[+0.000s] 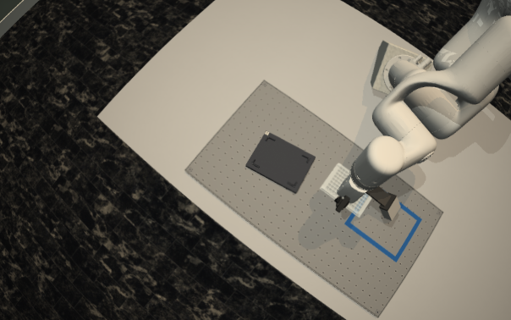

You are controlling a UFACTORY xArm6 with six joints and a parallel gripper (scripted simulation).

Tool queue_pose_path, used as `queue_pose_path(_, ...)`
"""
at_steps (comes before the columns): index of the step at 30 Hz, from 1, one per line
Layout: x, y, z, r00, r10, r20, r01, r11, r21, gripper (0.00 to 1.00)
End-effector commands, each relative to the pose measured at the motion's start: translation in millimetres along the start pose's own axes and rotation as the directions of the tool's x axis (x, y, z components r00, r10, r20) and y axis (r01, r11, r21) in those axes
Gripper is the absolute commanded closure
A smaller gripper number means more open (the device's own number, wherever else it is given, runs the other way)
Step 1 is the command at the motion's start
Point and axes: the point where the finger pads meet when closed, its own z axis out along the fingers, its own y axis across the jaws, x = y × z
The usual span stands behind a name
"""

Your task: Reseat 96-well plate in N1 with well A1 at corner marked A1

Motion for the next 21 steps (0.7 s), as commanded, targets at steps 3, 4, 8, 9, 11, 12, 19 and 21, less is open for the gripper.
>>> queue_pose_path(3, 22, -2, 0.2, 1.0, 0.001, 0.012, -0.001, 1.0, -0.002, 1.0)
queue_pose_path(4, 22, -2, 0.2, 1.0, 0.001, 0.012, -0.001, 1.0, -0.002, 1.0)
queue_pose_path(8, 32, -3, 0.6, 1.0, 0.002, 0.012, -0.002, 1.0, -0.002, 1.0)
queue_pose_path(9, 36, -3, 0.8, 1.0, 0.002, 0.012, -0.002, 1.0, -0.002, 1.0)
queue_pose_path(11, 42, -4, 1.1, 1.0, 0.002, 0.012, -0.002, 1.0, -0.002, 1.0)
queue_pose_path(12, 46, -4, 1.2, 1.0, 0.002, 0.011, -0.002, 1.0, -0.002, 1.0)
queue_pose_path(19, 69, -7, 2.3, 1.0, 0.002, 0.011, -0.002, 1.0, -0.002, 1.0)
queue_pose_path(21, 72, -8, 2.5, 1.0, 0.002, 0.011, -0.002, 1.0, -0.002, 1.0)
